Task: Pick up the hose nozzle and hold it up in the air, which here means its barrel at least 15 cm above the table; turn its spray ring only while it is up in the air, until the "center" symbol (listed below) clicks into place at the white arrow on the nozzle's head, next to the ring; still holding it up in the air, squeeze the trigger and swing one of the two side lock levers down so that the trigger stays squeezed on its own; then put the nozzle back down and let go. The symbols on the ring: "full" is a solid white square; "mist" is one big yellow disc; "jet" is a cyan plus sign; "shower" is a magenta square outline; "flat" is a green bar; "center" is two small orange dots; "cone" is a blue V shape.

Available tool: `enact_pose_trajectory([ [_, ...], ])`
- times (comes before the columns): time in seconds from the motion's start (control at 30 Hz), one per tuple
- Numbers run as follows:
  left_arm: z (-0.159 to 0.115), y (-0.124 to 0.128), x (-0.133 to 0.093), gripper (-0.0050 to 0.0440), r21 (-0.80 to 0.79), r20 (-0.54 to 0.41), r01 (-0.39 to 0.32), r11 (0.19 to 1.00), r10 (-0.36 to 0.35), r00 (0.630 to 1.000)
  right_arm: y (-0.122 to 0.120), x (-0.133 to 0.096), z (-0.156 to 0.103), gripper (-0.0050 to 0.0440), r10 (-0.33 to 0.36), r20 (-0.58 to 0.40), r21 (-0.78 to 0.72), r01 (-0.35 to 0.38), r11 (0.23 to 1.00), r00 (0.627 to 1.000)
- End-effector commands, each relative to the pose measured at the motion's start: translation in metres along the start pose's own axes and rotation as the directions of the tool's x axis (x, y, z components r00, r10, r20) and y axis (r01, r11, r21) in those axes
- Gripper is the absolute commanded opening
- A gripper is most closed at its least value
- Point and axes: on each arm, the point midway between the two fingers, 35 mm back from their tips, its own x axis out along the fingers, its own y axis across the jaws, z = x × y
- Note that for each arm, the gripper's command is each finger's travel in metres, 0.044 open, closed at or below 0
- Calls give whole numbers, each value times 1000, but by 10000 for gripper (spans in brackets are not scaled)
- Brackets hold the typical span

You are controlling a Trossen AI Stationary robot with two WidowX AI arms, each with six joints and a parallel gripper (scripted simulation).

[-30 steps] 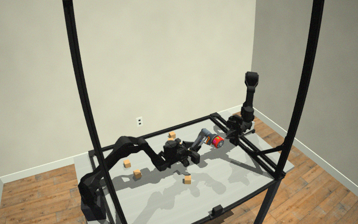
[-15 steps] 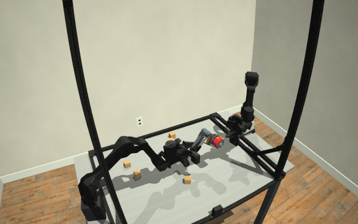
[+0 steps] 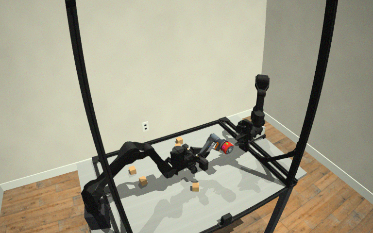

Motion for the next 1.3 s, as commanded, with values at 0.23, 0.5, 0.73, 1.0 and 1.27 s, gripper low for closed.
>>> enact_pose_trajectory([
  [0.23,-5,0,1,0,-2,-15,1,1000,-1,1000,0,0,0,288,0,1,0,0,1000,1000],
  [0.5,-5,0,1,0,-2,-15,1,1000,-1,1000,0,-1,-1,96,0,1,0,0,1000,1000],
  [0.73,-5,0,1,0,-2,-15,1,1000,-1,1000,0,-1,-1,0,0,1,0,0,1000,1000],
  [1.0,-5,0,1,0,-2,-15,1,1000,-1,1000,0,-1,-1,0,0,1,0,0,1000,1000],
  [1.27,-5,0,1,0,-2,-15,1,1000,-1,1000,0,-1,-1,0,0,1,0,0,1000,1000],
])
